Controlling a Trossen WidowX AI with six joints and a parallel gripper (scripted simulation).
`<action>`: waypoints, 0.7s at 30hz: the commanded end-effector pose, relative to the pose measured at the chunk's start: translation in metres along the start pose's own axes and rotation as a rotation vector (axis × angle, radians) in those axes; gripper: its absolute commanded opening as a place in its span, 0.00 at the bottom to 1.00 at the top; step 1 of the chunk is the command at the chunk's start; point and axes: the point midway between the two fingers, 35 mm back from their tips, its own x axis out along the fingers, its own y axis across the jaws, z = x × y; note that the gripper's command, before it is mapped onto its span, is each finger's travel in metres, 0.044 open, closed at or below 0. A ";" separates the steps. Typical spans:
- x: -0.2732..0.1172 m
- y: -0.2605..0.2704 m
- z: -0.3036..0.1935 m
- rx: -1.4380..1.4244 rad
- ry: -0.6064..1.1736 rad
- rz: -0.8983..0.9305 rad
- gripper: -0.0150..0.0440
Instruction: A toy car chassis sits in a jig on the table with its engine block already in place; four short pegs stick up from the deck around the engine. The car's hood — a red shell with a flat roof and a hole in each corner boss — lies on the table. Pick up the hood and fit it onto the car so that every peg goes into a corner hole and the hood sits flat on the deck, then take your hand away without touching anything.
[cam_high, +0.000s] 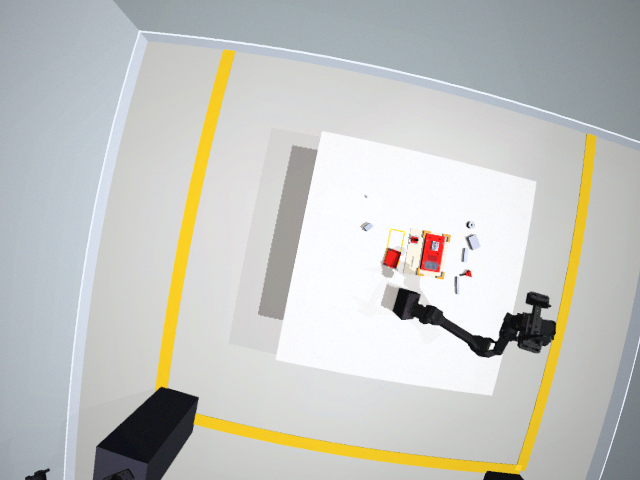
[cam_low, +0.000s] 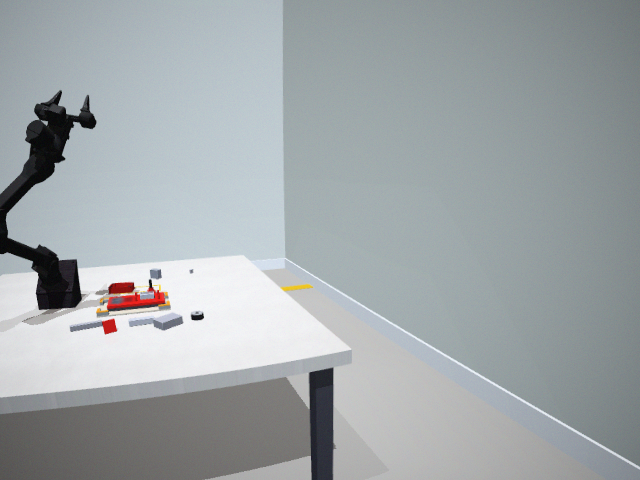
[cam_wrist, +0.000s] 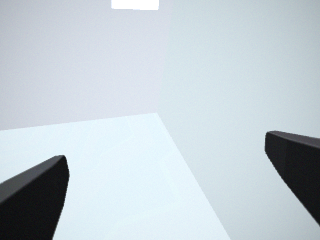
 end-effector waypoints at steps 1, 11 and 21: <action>0.012 -0.029 -0.049 0.087 0.128 -0.097 1.00; 0.018 -0.084 -0.154 0.262 0.389 -0.321 1.00; -0.008 -0.129 -0.258 0.401 0.649 -0.578 1.00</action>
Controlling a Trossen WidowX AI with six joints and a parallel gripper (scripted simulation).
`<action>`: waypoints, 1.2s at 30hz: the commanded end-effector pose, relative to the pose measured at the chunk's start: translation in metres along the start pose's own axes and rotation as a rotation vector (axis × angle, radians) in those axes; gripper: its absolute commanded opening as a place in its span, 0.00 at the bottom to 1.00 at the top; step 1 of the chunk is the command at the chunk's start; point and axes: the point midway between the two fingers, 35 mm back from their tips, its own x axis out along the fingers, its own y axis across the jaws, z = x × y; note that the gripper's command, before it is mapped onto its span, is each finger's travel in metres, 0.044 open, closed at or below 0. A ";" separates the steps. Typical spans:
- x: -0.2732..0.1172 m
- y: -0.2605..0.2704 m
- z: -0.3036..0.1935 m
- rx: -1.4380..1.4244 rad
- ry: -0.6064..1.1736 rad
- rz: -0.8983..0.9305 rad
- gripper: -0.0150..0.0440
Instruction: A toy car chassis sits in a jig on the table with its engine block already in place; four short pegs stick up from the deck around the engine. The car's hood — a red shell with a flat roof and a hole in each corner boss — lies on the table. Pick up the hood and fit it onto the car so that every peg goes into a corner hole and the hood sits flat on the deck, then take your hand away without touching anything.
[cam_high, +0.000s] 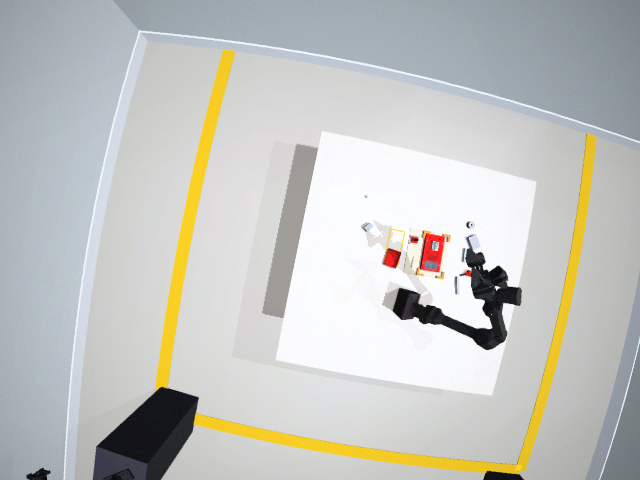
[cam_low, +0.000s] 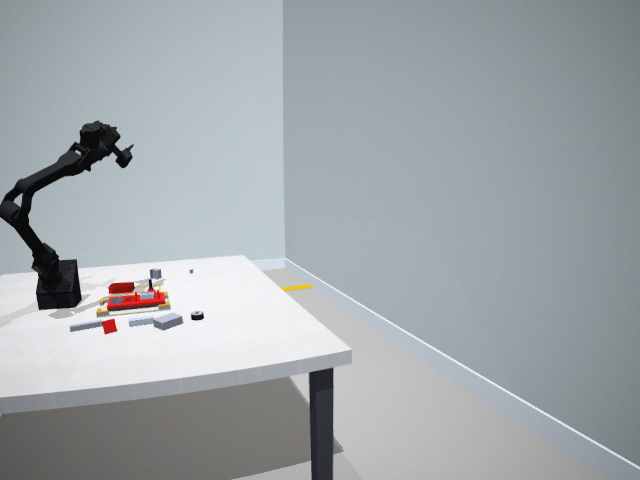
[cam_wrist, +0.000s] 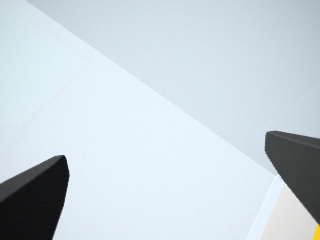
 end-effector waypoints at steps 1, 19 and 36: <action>0.020 -0.035 -0.038 0.067 0.114 -0.132 1.00; 0.034 -0.167 -0.196 0.241 0.543 -0.714 1.00; -0.059 -0.267 -0.323 0.189 0.947 -1.388 1.00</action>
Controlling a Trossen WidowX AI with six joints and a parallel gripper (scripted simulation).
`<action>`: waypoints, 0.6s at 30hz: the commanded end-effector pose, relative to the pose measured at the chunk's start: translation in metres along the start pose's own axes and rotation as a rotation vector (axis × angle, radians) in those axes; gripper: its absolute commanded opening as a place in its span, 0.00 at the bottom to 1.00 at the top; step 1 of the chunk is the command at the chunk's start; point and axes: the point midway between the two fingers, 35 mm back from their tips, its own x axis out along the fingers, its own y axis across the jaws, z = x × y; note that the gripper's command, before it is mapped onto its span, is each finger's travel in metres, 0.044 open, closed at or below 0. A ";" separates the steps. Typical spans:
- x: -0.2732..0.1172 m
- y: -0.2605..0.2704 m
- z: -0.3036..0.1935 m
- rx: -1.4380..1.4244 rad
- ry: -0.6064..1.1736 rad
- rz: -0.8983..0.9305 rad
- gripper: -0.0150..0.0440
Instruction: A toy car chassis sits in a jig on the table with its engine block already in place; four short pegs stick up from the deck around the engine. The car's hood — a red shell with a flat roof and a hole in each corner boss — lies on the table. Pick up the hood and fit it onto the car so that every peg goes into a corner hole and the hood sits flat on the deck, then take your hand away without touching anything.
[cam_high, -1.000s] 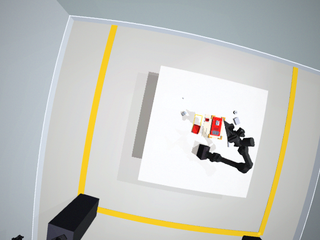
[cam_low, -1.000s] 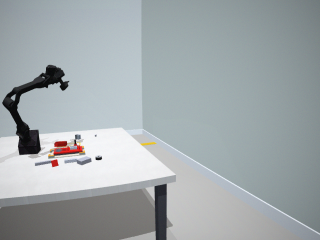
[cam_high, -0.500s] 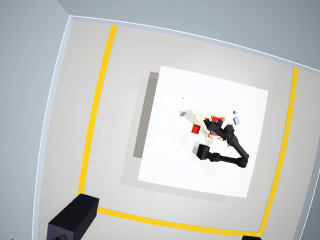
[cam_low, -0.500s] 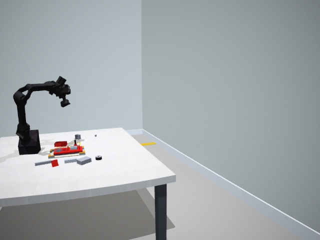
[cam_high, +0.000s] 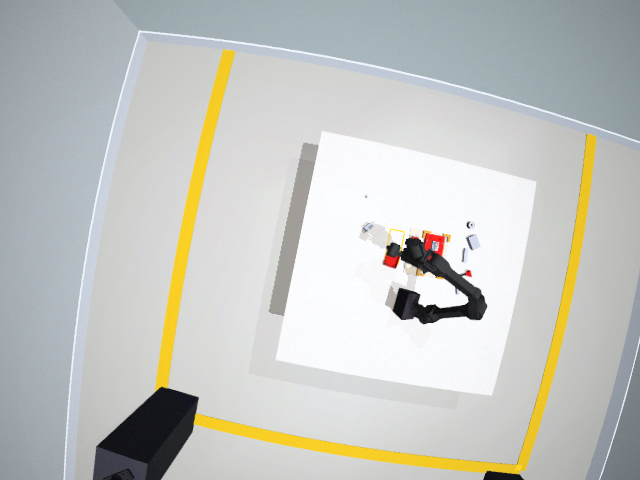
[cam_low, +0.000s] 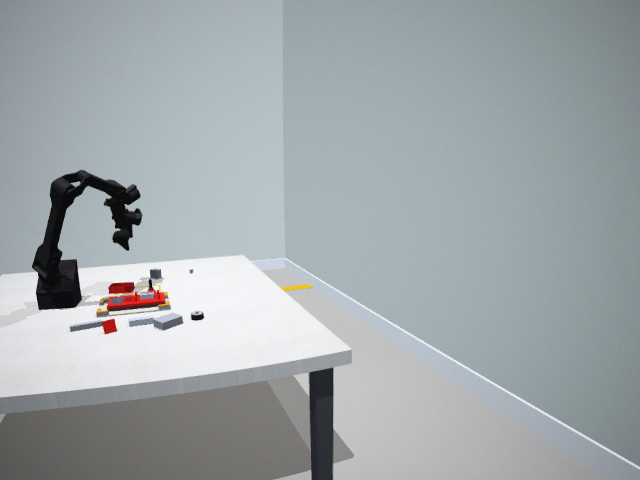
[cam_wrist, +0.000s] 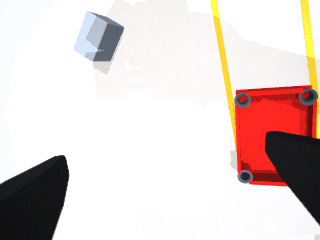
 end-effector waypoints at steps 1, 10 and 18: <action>0.031 -0.035 -0.019 -0.007 0.067 -0.215 1.00; 0.051 -0.073 -0.040 -0.038 0.129 -0.432 1.00; 0.052 -0.073 -0.040 -0.038 0.129 -0.432 1.00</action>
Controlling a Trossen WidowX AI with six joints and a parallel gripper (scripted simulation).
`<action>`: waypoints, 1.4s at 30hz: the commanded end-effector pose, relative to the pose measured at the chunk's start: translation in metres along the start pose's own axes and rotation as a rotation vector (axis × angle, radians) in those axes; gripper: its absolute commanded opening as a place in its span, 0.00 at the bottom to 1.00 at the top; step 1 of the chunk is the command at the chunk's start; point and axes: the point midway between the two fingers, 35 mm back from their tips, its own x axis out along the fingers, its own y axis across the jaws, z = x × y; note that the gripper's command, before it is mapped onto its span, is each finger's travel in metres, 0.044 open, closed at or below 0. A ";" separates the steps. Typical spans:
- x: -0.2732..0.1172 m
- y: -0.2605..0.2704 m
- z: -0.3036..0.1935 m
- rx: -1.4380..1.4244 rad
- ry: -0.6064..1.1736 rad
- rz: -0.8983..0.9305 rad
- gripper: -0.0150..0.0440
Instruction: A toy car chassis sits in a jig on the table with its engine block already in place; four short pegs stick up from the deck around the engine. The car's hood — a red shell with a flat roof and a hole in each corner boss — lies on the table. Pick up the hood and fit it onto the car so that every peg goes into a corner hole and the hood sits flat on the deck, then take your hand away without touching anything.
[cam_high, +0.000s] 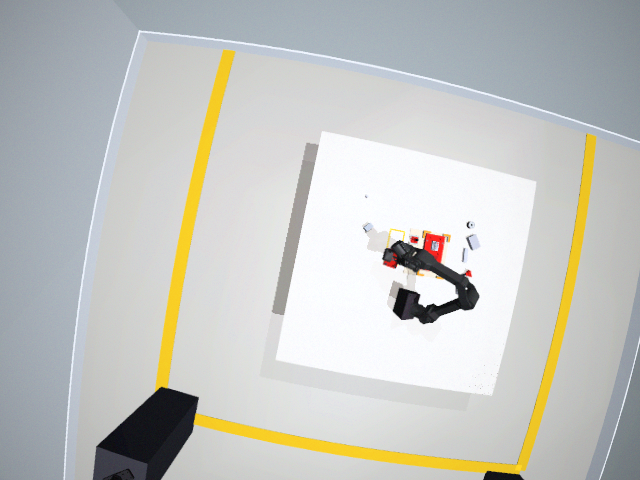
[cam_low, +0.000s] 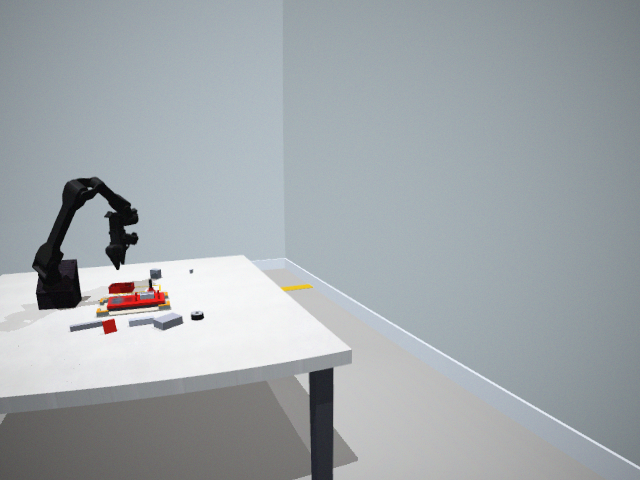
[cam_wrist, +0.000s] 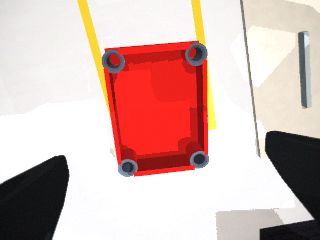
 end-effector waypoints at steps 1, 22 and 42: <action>0.004 -0.002 -0.002 -0.002 0.001 -0.015 1.00; 0.018 -0.002 -0.001 -0.001 0.001 -0.015 1.00; 0.031 -0.001 -0.001 -0.001 0.001 -0.016 1.00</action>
